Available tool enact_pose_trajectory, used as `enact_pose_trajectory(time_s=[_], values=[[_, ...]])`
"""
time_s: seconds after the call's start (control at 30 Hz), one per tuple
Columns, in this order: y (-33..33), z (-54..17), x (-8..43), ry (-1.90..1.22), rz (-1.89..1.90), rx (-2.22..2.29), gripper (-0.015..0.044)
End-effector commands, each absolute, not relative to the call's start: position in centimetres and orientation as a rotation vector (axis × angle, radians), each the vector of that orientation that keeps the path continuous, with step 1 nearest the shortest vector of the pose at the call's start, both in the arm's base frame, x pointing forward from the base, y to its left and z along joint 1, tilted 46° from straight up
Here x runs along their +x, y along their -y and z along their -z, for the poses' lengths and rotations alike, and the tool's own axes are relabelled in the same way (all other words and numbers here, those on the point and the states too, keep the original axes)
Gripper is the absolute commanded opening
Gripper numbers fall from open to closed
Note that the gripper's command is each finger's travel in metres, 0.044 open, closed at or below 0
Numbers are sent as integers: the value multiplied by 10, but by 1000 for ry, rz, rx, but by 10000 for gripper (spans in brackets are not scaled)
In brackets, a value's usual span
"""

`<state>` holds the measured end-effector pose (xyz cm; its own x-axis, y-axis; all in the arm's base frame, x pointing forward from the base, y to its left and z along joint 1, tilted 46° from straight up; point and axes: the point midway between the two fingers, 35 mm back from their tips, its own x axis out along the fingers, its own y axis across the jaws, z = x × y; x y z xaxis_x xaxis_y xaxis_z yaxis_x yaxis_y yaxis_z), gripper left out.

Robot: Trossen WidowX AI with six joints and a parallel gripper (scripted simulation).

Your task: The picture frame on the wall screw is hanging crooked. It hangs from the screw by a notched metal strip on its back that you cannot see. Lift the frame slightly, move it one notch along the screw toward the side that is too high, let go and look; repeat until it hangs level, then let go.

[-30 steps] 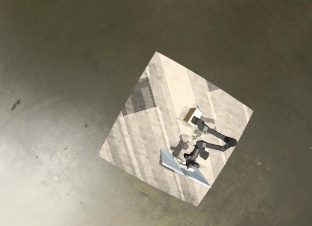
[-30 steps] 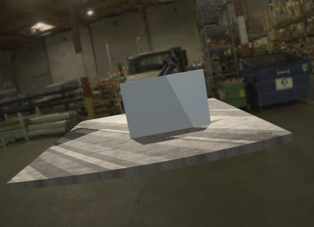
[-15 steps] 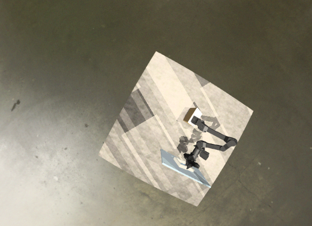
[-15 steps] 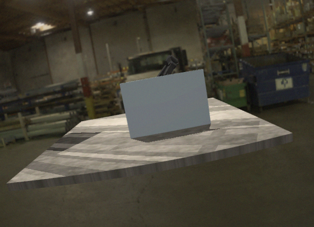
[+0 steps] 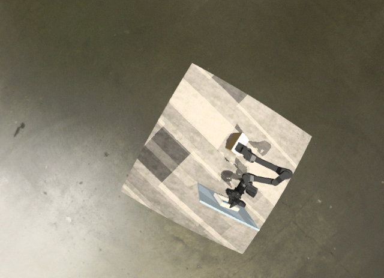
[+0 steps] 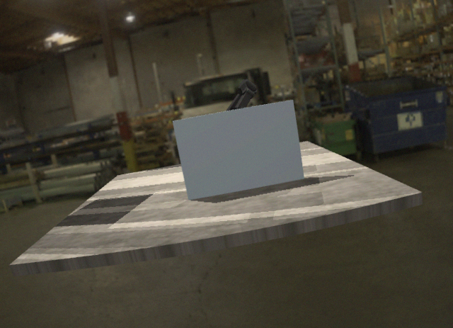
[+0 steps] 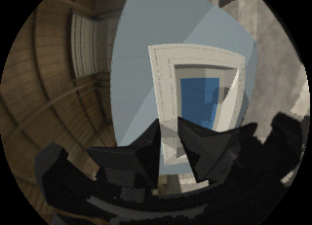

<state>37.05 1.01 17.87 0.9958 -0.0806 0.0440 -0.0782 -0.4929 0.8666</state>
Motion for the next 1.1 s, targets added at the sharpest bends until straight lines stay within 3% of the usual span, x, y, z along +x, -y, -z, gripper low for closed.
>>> enact_pose_trajectory(time_s=[0.0, 1.07], values=[[-6, -185, 370, 131, -6, 2094, 0], [-5, -187, 370, 131, -6, 2094, 0]])
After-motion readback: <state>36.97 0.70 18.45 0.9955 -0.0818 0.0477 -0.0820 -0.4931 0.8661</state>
